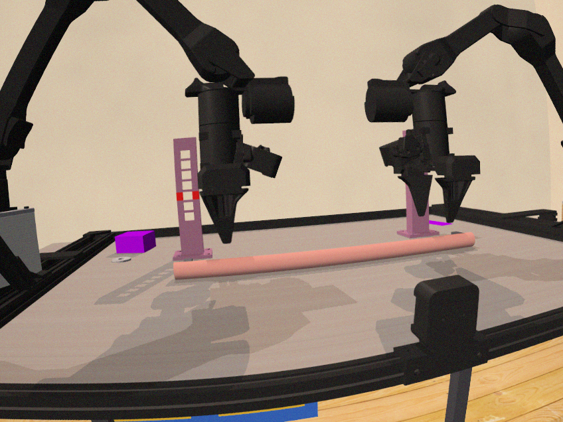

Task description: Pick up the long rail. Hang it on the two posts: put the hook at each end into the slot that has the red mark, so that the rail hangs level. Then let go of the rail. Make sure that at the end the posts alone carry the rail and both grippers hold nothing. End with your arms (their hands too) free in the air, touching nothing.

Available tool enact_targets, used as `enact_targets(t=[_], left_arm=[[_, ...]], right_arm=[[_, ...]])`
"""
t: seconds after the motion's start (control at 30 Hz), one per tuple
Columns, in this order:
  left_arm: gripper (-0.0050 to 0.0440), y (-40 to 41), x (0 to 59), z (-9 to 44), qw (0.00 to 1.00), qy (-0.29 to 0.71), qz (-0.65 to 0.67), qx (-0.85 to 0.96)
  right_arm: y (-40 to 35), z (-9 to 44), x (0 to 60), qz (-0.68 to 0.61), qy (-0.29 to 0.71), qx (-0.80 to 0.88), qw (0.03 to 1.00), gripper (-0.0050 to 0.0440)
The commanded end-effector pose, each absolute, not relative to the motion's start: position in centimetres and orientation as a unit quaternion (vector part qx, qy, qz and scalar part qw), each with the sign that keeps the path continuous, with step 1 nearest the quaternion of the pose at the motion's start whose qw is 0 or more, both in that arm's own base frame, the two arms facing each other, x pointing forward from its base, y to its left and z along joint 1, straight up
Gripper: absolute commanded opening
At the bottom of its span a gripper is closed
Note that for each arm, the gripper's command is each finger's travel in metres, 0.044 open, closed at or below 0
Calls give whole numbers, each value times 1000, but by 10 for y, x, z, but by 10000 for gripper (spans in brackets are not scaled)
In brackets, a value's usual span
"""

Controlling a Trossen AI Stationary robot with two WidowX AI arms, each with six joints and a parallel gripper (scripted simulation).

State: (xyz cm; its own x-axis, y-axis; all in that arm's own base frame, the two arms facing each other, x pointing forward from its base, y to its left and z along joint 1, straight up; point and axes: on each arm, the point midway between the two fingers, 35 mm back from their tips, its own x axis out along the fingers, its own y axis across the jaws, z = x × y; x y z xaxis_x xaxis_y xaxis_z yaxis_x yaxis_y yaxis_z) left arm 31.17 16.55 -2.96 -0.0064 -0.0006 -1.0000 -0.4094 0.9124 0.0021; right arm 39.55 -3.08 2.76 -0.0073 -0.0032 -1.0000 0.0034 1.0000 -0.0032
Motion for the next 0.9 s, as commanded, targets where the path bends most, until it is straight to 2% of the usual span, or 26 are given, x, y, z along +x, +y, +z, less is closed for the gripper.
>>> enact_targets(t=[0.0, 0.87], left_arm=[[440, 166, 312, -29, 690, 693, 148, -148], [440, 166, 313, -41, 690, 693, 148, -148]], right_arm=[[-31, 29, 396, -2, 709, 0, 705, 440], [-31, 17, 397, -2, 708, 0, 706, 440]])
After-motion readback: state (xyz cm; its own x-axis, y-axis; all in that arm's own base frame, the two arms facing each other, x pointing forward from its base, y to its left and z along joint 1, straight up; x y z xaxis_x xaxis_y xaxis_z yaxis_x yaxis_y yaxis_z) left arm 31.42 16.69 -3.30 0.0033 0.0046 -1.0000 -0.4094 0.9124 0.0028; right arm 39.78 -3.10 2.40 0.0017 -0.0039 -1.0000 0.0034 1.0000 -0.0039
